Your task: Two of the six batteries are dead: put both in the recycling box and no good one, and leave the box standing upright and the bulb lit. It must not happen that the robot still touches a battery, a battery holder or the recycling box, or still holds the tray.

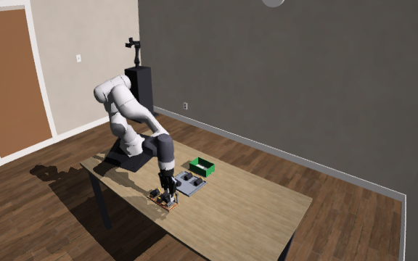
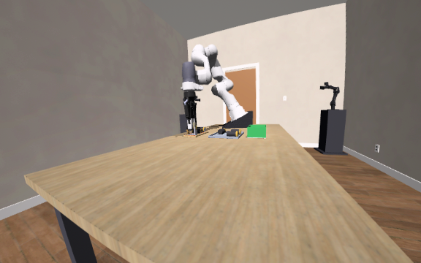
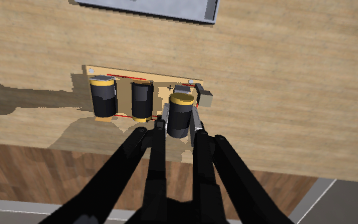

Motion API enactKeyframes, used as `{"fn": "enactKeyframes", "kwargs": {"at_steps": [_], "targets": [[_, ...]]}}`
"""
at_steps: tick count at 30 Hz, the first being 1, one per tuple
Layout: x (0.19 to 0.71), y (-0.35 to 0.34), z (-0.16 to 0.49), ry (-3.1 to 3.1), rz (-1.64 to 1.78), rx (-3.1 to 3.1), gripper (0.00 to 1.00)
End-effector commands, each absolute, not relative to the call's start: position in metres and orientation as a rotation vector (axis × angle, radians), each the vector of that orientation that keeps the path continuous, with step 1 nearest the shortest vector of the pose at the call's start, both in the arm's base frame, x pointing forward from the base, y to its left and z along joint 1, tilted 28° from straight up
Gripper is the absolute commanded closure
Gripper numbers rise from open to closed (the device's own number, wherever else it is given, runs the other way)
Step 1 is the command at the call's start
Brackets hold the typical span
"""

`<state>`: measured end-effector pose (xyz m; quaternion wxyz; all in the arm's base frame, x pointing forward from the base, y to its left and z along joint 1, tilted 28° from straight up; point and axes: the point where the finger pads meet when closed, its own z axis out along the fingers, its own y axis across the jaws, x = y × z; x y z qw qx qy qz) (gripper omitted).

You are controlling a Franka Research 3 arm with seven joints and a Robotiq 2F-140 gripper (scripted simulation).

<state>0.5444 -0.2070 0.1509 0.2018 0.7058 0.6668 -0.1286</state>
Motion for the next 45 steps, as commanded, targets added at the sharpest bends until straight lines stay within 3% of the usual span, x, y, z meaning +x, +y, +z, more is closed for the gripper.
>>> {"fn": "enactKeyframes", "kwargs": {"at_steps": [1, 45], "targets": [[0.546, -0.206, 0.151, 1.863, -0.352, 1.967, 0.84], [0.549, -0.220, 0.124, 1.863, -0.352, 1.967, 0.84]]}}
